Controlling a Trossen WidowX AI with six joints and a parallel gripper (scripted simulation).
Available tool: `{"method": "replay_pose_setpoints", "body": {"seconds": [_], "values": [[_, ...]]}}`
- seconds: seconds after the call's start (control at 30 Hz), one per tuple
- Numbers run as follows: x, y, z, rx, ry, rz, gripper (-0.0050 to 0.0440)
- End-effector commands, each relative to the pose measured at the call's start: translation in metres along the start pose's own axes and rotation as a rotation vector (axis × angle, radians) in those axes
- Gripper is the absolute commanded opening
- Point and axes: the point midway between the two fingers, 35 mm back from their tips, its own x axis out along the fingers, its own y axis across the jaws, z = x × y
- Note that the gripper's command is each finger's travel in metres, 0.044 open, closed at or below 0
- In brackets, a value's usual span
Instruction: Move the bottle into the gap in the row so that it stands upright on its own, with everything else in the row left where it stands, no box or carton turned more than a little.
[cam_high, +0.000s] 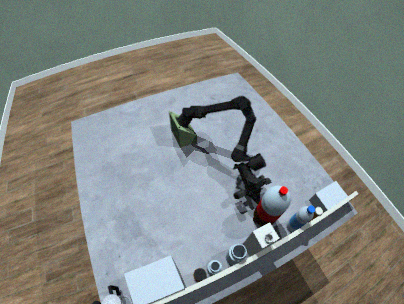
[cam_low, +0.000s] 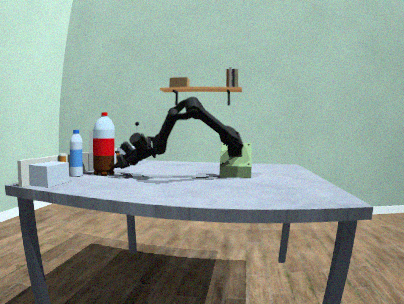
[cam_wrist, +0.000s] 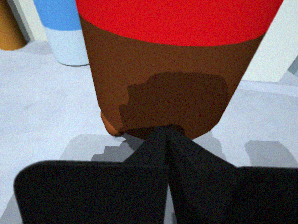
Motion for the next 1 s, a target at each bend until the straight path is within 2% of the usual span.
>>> {"method": "replay_pose_setpoints", "body": {"seconds": [0.0,0.97], "values": [[0.003,0.003,0.006,-0.005,-0.012,0.009,-0.005],[0.02,0.002,0.015,-0.006,-0.012,0.009,-0.005]]}}
